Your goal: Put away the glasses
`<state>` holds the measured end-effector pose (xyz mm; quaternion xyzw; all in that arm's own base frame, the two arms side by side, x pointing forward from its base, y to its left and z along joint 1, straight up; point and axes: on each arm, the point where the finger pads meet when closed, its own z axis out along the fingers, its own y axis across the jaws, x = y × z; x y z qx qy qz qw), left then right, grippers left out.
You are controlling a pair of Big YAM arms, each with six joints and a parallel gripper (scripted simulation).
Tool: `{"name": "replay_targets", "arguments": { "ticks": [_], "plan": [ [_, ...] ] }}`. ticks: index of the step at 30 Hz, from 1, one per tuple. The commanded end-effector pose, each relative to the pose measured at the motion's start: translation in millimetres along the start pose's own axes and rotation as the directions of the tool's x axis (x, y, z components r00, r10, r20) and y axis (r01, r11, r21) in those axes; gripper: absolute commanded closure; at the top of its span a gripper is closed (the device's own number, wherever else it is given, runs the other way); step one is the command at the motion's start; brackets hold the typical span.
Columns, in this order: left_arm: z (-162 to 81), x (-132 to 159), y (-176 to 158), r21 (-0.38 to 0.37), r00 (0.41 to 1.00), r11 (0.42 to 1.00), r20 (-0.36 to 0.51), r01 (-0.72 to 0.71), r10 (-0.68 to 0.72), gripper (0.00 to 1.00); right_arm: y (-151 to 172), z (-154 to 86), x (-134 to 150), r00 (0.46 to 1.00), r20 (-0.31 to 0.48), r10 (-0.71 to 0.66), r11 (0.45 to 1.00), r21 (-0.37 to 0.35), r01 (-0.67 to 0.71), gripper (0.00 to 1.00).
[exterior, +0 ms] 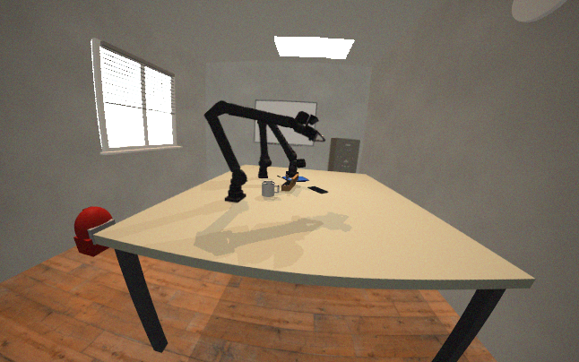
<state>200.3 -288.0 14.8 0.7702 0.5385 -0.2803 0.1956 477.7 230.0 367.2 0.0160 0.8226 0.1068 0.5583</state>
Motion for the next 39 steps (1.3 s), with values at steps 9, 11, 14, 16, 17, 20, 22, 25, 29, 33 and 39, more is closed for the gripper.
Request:
{"name": "replay_targets", "arguments": {
  "ticks": [9, 11, 14, 16, 17, 20, 22, 25, 29, 33, 39],
  "plan": [
    [-7.0, -3.7, 4.5, -0.02, 1.0, 1.0, 0.012, -0.014, 0.014, 0.43, 80.7, -19.8, 89.7, 0.988, -0.153, 0.004, 1.0, -0.017, -0.007, 1.0],
    [-7.0, -3.7, 4.5, -0.02, 1.0, 1.0, 0.012, -0.014, 0.014, 0.43, 110.8, -34.0, 66.6, 0.992, -0.12, 0.03, 0.998, -0.047, -0.035, 1.0],
    [-7.0, -3.7, 4.5, -0.02, 1.0, 1.0, 0.012, -0.014, 0.014, 0.43, 128.0, -48.2, 105.1, 0.986, -0.164, -0.003, 0.999, -0.041, -0.003, 1.0],
    [-7.0, -3.7, 4.5, -0.02, 1.0, 1.0, 0.012, -0.014, 0.014, 0.43, 136.3, -58.9, 131.2, 0.981, -0.19, -0.029, 0.999, -0.035, 0.023, 1.0],
    [-7.0, -3.7, 4.5, -0.02, 1.0, 1.0, 0.012, -0.014, 0.014, 0.43, 138.2, -63.9, 148.1, 0.977, -0.206, -0.047, 0.999, -0.029, 0.042, 1.0],
    [-7.0, -3.7, 4.5, -0.02, 1.0, 1.0, 0.012, -0.014, 0.014, 0.43, 155.0, -83.9, 173.1, 0.973, -0.22, -0.076, 0.997, -0.033, 0.07, 1.0],
    [-7.0, -3.7, 4.5, -0.02, 1.0, 1.0, 0.012, -0.014, 0.014, 0.43, 165.9, -98.0, 185.8, 0.971, -0.221, -0.092, 0.996, -0.037, 0.086, 1.0],
    [-7.0, -3.7, 4.5, -0.02, 1.0, 1.0, 0.012, -0.014, 0.014, 0.43, 169.2, -110.7, 205.6, 0.966, -0.228, -0.121, 0.993, -0.034, 0.116, 1.0],
    [-7.0, -3.7, 4.5, -0.02, 1.0, 1.0, 0.012, -0.014, 0.014, 0.43, 202.1, -136.6, 190.6, 0.976, -0.191, -0.101, 0.994, -0.07, 0.089, 1.0],
    [-7.0, -3.7, 4.5, -0.02, 1.0, 1.0, 0.012, -0.014, 0.014, 0.43, 204.6, -161.6, 230.7, 0.966, -0.196, -0.172, 0.984, -0.074, 0.16, 1.0],
    [-7.0, -3.7, 4.5, -0.02, 1.0, 1.0, 0.012, -0.014, 0.014, 0.43, 209.7, -196.5, 265.9, 0.955, -0.173, -0.242, 0.969, -0.089, 0.229, 1.0]
  ]
}}
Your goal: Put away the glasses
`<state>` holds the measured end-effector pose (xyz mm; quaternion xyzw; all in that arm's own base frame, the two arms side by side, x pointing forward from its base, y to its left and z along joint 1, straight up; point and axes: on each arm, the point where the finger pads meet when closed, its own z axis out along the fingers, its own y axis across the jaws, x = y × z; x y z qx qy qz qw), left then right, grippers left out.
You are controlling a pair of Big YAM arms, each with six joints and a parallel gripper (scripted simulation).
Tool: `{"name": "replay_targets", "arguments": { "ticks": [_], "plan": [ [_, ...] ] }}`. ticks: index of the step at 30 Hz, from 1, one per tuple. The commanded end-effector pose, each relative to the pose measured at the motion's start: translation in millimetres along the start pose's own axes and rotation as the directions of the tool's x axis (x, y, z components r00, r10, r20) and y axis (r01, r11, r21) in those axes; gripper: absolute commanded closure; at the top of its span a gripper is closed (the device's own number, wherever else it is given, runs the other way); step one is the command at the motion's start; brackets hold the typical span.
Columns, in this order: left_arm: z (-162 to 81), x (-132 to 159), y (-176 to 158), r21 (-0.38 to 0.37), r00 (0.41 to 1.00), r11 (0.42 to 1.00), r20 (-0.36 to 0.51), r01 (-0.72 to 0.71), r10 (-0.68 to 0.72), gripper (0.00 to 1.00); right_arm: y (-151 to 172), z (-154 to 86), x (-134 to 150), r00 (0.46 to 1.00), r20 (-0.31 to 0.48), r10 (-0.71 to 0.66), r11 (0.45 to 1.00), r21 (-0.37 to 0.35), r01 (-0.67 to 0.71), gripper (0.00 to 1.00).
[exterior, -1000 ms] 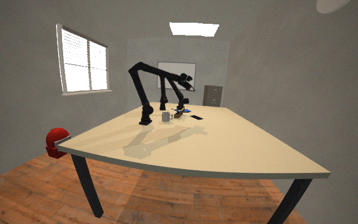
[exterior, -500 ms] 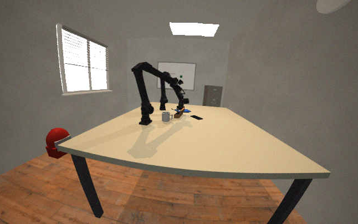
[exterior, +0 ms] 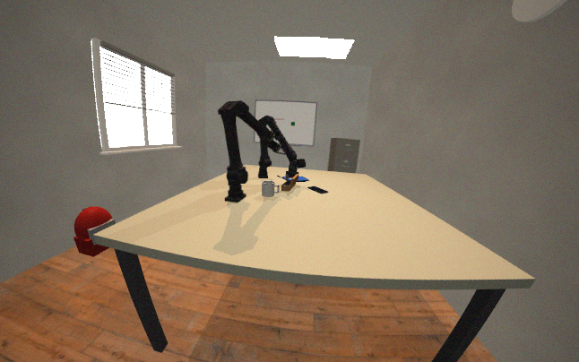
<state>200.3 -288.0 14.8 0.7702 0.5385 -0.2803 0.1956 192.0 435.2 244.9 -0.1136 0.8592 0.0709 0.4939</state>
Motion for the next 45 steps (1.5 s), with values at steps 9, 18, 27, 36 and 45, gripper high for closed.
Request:
{"name": "replay_targets", "arguments": {
  "ticks": [9, 18, 27, 36, 45],
  "plan": [
    [-7.0, -3.7, 4.5, -0.02, 1.0, 1.0, 0.012, -0.014, 0.014, 0.43, 18.6, 21.1, 62.6, 0.999, 0.0, -0.038, 0.999, -0.015, 0.038, 1.0],
    [-7.0, -3.7, 4.5, -0.02, 1.0, 1.0, 0.012, -0.014, 0.014, 0.43, 7.4, 53.3, 97.8, 1.0, 0.007, -0.019, 1.0, 0.009, 0.019, 1.0],
    [-7.0, -3.7, 4.5, -0.02, 1.0, 1.0, 0.012, -0.014, 0.014, 0.43, 2.1, 62.4, 115.1, 1.0, -0.001, -0.022, 1.0, 0.013, 0.022, 1.0],
    [-7.0, -3.7, 4.5, -0.02, 1.0, 1.0, 0.012, -0.014, 0.014, 0.43, 2.4, 64.2, 123.2, 1.0, -0.003, -0.013, 1.0, 0.01, 0.013, 1.0],
    [-7.0, -3.7, 4.5, -0.02, 1.0, 1.0, 0.012, -0.014, 0.014, 0.43, 2.4, 70.7, 135.6, 1.0, -0.003, -0.01, 1.0, 0.008, 0.01, 1.0]
  ]
}}
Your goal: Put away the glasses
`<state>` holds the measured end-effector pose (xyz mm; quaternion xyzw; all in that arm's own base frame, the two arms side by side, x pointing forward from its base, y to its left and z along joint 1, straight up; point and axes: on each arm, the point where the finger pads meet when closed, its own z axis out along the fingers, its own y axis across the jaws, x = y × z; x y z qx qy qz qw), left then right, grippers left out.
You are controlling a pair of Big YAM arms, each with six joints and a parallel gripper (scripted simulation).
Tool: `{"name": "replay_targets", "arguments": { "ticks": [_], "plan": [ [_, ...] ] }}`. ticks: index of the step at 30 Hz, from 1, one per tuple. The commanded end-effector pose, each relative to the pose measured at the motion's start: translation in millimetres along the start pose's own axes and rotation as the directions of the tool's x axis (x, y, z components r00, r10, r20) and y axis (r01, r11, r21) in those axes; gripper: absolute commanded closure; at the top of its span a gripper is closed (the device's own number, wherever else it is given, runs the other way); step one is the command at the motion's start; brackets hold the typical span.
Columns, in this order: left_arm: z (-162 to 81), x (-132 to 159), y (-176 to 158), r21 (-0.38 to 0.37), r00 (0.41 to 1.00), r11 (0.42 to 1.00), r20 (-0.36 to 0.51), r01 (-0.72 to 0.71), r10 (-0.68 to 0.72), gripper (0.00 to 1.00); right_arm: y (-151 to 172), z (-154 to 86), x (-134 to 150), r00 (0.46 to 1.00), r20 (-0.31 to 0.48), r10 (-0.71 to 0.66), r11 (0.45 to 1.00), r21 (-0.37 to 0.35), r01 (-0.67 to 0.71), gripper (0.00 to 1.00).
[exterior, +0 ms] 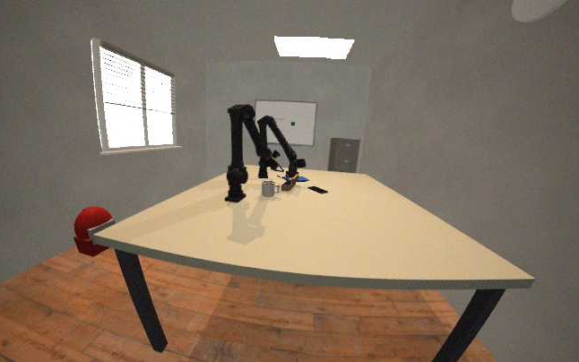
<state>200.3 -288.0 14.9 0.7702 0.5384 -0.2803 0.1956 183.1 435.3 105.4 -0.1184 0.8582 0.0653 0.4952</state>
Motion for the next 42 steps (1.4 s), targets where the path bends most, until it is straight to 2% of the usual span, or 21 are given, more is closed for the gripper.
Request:
{"name": "replay_targets", "arguments": {
  "ticks": [1, 8, 11, 12, 23, 27, 29, 42],
  "plan": [
    [-7.0, -3.7, 4.5, -0.02, 1.0, 1.0, 0.012, -0.014, 0.014, 0.43, 1.6, 8.9, 12.4, 1.0, -0.005, 0.004, 1.0, 0.003, -0.004, 1.0],
    [-7.0, -3.7, 4.5, -0.02, 1.0, 1.0, 0.012, -0.014, 0.014, 0.43, 2.2, 15.3, 24.5, 1.0, -0.004, 0.005, 1.0, 0.001, -0.005, 1.0],
    [-7.0, -3.7, 4.5, -0.02, 1.0, 1.0, 0.012, -0.014, 0.014, 0.43, 7.9, 14.0, 18.2, 1.0, 0.004, 0.017, 1.0, -0.009, -0.017, 1.0],
    [-7.0, -3.7, 4.5, -0.02, 1.0, 1.0, 0.012, -0.014, 0.014, 0.43, 1.2, 17.0, 28.6, 1.0, -0.004, 0.003, 1.0, 0.001, -0.003, 1.0],
    [-7.0, -3.7, 4.5, -0.02, 1.0, 1.0, 0.012, -0.014, 0.014, 0.43, 2.8, 26.5, 46.8, 1.0, -0.003, 0.006, 1.0, -0.003, -0.006, 1.0],
    [-7.0, -3.7, 4.5, -0.02, 1.0, 1.0, 0.012, -0.014, 0.014, 0.43, 6.7, 26.9, 37.7, 1.0, -0.007, 0.024, 1.0, 0.0, -0.024, 1.0],
    [-7.0, -3.7, 4.5, -0.02, 1.0, 1.0, 0.012, -0.014, 0.014, 0.43, 16.5, 18.5, 11.1, 0.997, 0.007, 0.075, 0.997, -0.021, -0.075, 1.0],
    [-7.0, -3.7, 4.5, -0.02, 1.0, 1.0, 0.012, -0.014, 0.014, 0.43, 10.2, 18.5, 16.3, 0.996, -0.04, 0.085, 0.996, 0.007, -0.084, 1.0]
  ]
}}
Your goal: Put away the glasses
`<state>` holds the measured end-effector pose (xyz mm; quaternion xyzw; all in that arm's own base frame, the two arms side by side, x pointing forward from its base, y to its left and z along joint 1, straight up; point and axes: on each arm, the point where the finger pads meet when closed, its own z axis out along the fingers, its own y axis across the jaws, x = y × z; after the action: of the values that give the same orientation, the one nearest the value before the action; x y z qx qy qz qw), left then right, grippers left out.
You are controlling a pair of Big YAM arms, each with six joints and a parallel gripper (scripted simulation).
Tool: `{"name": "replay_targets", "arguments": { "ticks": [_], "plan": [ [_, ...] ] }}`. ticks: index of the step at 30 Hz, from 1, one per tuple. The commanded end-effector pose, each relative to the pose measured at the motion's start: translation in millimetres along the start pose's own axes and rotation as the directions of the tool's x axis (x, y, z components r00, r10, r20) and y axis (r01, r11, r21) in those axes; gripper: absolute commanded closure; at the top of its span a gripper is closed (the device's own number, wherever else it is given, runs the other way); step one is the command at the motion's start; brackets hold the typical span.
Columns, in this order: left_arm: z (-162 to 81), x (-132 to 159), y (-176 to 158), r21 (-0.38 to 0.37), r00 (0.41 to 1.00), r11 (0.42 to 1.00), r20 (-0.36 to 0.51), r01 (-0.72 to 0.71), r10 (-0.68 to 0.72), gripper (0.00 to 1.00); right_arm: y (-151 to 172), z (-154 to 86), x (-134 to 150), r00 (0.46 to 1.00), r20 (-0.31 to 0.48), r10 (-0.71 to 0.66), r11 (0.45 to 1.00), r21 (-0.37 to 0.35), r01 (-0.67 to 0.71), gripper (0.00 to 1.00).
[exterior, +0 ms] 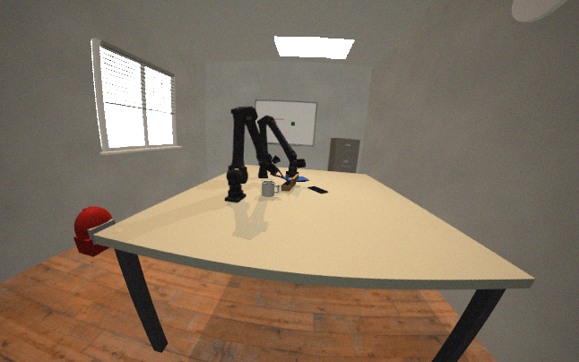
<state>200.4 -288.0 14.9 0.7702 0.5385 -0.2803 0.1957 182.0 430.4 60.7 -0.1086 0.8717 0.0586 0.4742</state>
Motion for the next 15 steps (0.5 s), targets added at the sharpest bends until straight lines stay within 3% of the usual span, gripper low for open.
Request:
{"name": "replay_targets", "arguments": {
  "ticks": [1, 3, 4, 15],
  "plan": [
    [-6.9, -3.7, 4.4, -0.019, 1.0, 1.0, 0.012, -0.014, 0.014, 0.43, 14.7, -3.4, -23.3, 0.998, 0.008, 0.068, 0.998, -0.014, -0.068, 1.0],
    [-6.9, -3.7, 4.4, -0.019, 1.0, 1.0, 0.012, -0.014, 0.014, 0.43, 8.1, -2.6, -11.9, 0.999, -0.004, 0.046, 0.999, -0.004, -0.046, 1.0],
    [-6.9, -3.7, 4.4, -0.019, 1.0, 1.0, 0.012, -0.014, 0.014, 0.43, 14.7, -6.6, -28.2, 0.997, 0.006, 0.081, 0.997, -0.018, -0.081, 1.0],
    [-6.9, -3.7, 4.4, -0.019, 1.0, 1.0, 0.012, -0.014, 0.014, 0.43, 9.6, -5.5, -23.0, 0.995, -0.037, 0.091, 0.996, 0.008, -0.09, 1.0]
  ]
}}
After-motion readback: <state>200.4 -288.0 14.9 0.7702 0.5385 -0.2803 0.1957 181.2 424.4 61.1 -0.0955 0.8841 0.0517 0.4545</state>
